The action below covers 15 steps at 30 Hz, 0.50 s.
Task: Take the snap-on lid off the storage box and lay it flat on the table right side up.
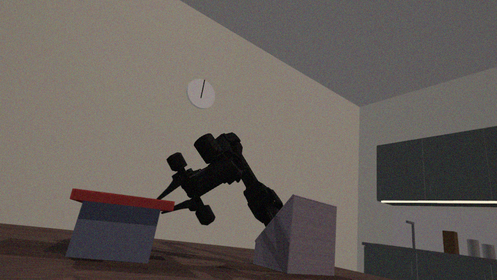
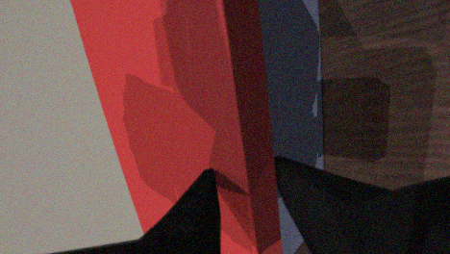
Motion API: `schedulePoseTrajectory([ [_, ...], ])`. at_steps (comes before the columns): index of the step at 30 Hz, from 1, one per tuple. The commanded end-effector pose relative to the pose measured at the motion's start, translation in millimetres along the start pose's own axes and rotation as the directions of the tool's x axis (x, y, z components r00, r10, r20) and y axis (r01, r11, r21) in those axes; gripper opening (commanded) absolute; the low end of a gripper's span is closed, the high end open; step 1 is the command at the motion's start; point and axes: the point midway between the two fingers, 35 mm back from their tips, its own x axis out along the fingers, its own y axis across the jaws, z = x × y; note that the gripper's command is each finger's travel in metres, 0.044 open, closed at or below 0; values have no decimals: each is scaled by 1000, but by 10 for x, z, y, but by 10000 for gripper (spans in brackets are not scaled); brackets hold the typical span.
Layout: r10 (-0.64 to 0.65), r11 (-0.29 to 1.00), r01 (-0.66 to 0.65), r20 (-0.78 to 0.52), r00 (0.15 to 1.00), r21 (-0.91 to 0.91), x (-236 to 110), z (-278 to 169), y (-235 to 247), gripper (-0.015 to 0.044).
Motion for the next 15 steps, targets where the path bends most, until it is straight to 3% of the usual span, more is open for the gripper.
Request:
schedulePoseTrajectory([
  [1, 4, 1000, -4, 2, 1000, 3, -17, -3, 18, 0],
  [15, 3, 1000, -3, 2, 1000, 3, -37, -5, 39, 0],
])
